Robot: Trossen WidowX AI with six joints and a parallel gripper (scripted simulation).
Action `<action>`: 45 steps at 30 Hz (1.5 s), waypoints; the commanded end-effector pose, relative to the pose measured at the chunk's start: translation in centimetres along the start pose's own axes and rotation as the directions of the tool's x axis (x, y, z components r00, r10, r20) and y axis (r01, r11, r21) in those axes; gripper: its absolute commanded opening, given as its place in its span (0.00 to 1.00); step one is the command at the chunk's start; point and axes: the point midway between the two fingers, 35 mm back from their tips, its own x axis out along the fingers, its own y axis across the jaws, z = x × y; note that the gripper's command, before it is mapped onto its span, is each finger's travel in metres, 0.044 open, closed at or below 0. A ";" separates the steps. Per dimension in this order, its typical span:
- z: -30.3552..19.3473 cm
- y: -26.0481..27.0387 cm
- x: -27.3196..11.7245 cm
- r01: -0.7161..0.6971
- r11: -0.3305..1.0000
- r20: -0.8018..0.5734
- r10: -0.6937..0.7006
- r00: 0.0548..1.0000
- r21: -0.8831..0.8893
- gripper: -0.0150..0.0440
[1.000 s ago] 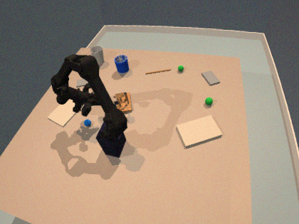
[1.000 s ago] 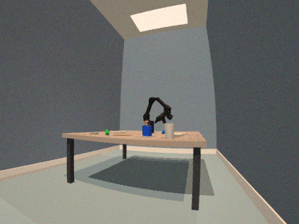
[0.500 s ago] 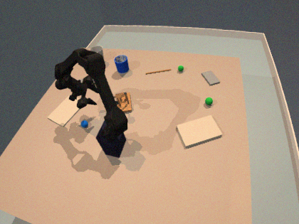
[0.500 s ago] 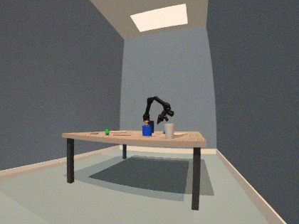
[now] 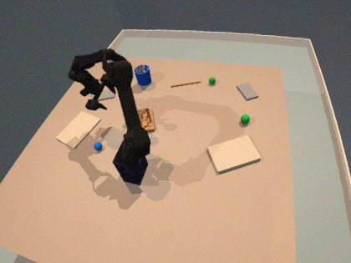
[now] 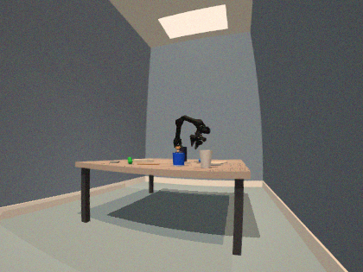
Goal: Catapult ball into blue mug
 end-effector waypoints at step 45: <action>-4.9 -29.5 -5.1 -0.293 0.309 0.388 -0.311 0.868 0.905 1.00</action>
